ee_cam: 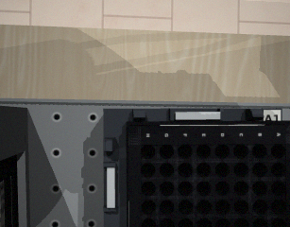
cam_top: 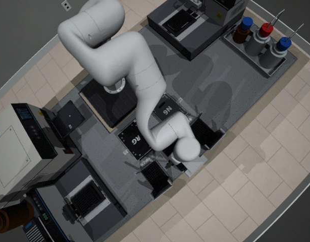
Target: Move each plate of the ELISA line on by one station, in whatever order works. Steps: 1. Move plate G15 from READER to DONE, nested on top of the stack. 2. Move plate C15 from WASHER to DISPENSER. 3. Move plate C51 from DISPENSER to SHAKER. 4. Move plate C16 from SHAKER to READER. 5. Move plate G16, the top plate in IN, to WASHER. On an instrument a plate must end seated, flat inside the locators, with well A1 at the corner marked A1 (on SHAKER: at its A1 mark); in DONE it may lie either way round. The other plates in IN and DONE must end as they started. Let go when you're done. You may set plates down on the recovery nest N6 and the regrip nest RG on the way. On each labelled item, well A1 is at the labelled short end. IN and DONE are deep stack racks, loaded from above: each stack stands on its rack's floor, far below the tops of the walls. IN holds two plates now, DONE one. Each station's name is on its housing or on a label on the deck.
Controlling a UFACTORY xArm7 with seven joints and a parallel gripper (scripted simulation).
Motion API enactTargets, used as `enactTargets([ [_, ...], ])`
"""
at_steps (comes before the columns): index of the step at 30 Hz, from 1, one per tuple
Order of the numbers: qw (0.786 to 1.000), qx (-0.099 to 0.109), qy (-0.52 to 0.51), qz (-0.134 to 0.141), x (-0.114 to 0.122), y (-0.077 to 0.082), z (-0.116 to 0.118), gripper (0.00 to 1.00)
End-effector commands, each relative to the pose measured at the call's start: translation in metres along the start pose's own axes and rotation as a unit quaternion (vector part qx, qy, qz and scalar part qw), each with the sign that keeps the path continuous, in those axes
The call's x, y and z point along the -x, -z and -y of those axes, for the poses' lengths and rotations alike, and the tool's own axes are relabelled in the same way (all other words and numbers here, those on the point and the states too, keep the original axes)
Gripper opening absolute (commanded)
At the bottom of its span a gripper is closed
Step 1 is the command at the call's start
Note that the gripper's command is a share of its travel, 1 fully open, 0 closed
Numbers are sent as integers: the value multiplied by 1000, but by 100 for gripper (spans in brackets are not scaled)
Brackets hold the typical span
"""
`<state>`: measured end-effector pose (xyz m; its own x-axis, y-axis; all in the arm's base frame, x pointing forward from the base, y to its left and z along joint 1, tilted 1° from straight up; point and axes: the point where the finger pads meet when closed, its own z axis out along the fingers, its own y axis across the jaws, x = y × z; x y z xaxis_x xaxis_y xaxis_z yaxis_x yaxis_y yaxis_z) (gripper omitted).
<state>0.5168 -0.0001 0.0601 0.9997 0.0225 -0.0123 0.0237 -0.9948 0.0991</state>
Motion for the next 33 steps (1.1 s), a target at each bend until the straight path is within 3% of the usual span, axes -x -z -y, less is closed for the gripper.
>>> enactTargets([
  [1,1000,0,0,-3,-2,2,0,100],
  [33,1000,0,0,-3,-2,-5,-1,100],
])
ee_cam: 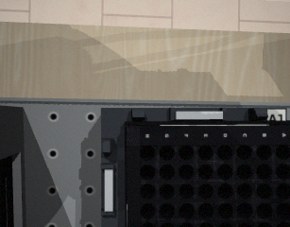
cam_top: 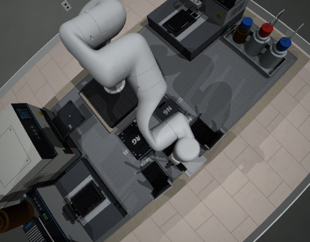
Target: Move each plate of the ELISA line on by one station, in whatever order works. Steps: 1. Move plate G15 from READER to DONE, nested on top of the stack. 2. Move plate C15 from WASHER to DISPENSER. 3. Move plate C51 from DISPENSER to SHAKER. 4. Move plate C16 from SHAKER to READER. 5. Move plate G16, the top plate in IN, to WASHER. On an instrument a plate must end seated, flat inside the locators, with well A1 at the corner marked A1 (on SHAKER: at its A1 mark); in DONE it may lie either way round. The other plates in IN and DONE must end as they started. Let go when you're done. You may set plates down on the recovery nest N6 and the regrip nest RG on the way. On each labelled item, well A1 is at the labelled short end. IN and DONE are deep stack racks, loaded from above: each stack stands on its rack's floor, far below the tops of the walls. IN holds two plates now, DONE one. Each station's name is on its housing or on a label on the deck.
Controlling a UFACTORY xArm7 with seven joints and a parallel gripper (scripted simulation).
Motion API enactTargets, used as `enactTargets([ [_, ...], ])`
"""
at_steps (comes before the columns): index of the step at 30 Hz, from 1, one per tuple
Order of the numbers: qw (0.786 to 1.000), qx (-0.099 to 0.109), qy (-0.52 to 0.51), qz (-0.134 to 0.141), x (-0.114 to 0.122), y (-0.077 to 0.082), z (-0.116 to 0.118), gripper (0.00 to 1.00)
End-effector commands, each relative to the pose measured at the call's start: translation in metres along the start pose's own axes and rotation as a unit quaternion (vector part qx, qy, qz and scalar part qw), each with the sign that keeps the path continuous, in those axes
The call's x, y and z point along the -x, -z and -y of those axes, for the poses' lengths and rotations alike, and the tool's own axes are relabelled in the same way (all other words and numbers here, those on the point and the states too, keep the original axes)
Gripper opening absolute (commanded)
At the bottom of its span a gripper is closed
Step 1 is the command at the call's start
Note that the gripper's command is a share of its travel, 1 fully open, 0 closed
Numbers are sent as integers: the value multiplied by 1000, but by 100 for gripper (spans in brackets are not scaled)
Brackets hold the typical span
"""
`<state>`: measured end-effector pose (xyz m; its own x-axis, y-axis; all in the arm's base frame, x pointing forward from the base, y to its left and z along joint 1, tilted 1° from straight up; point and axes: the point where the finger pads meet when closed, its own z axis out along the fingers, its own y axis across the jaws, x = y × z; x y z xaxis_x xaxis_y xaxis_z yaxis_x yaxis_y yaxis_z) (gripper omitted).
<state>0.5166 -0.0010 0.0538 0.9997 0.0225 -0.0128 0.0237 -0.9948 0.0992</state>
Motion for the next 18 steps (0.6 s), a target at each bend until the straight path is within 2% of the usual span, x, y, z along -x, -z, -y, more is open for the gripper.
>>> enactTargets([
  [1,1000,0,0,-3,-2,1,0,100],
  [18,1000,0,0,-3,-2,-3,0,100],
])
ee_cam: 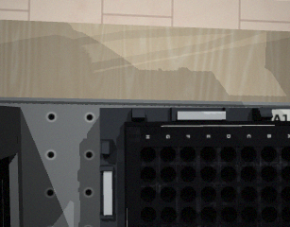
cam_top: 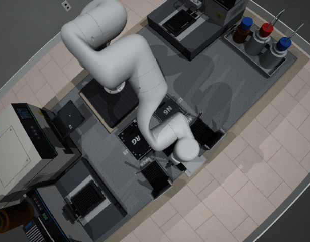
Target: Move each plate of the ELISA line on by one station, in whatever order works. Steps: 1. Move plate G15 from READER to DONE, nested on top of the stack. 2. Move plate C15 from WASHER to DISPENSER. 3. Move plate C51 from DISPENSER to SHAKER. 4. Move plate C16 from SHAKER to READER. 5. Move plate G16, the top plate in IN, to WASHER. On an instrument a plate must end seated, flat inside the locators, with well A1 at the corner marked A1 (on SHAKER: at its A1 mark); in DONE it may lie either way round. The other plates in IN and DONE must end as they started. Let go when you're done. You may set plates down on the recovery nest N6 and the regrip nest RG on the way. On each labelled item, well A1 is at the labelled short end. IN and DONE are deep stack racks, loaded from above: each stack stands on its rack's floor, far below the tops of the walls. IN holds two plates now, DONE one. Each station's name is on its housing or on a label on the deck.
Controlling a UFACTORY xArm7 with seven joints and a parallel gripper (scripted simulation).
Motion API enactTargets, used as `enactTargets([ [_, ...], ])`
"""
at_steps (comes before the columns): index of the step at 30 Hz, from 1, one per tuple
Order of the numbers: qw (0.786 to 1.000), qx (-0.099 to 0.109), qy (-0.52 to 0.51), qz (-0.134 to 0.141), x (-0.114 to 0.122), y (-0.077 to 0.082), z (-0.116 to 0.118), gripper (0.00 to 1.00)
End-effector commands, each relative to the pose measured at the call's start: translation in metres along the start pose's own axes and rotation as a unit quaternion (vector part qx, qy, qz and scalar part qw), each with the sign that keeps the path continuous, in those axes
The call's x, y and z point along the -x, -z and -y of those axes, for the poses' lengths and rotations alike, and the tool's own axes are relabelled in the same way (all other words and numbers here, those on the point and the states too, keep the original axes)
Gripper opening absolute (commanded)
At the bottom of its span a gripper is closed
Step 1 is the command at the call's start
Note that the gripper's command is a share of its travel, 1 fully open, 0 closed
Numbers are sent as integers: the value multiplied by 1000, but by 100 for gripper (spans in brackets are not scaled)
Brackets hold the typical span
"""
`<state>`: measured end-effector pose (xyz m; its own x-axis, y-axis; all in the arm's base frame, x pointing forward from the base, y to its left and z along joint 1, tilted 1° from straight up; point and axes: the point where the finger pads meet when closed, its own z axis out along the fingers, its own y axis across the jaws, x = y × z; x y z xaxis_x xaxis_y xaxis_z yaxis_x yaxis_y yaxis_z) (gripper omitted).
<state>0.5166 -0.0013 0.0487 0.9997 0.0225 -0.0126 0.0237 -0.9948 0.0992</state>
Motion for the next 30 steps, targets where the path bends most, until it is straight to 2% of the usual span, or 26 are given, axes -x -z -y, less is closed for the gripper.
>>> enactTargets([
  [1,1000,0,0,-3,-2,2,0,100],
  [15,1000,0,0,-3,-2,2,0,100],
  [16,1000,0,0,-3,-2,2,0,0],
  [30,1000,0,0,-3,-2,2,0,0],
])
